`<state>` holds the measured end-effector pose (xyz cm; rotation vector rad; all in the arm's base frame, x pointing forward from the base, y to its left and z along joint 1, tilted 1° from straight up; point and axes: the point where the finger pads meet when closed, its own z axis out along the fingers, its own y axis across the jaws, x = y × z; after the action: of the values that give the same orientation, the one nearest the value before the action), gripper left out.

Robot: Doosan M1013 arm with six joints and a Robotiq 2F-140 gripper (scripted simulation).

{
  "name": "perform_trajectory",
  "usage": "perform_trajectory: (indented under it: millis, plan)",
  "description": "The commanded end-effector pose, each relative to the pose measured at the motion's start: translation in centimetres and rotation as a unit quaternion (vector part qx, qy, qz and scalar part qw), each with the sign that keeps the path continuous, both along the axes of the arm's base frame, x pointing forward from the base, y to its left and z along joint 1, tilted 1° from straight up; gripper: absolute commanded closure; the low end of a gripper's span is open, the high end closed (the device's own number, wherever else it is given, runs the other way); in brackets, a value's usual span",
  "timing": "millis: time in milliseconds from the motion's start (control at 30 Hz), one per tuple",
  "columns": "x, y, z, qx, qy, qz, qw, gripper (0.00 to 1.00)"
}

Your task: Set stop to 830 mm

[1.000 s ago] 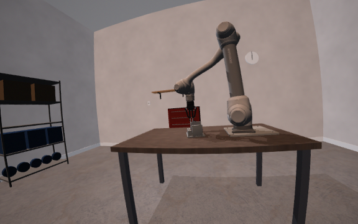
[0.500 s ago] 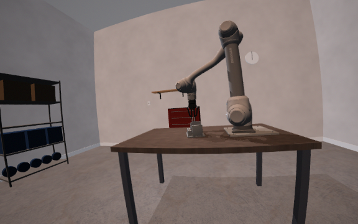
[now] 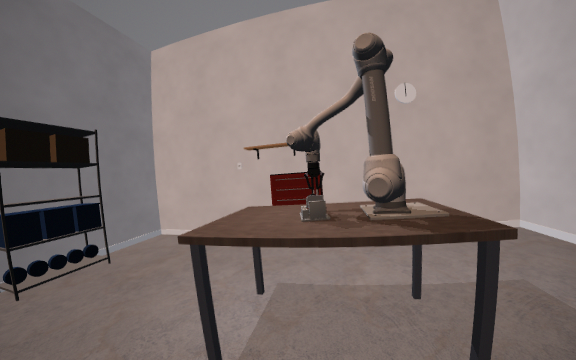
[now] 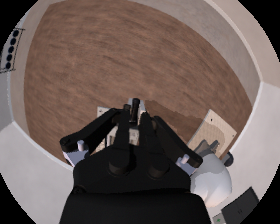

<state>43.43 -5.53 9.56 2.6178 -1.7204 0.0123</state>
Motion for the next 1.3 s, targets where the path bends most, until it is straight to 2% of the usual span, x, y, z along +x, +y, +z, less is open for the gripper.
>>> perform_trajectory:
  millis: [0,600,1267]
  plan:
    - [-0.3,-0.1,-0.5,0.000,0.000,0.000,1.000,0.96]
    - [-0.1,-0.1,-3.0,0.000,0.000,0.000,1.000,0.96]
    - [1.1,0.4,-4.3,0.000,0.000,0.000,1.000,0.96]
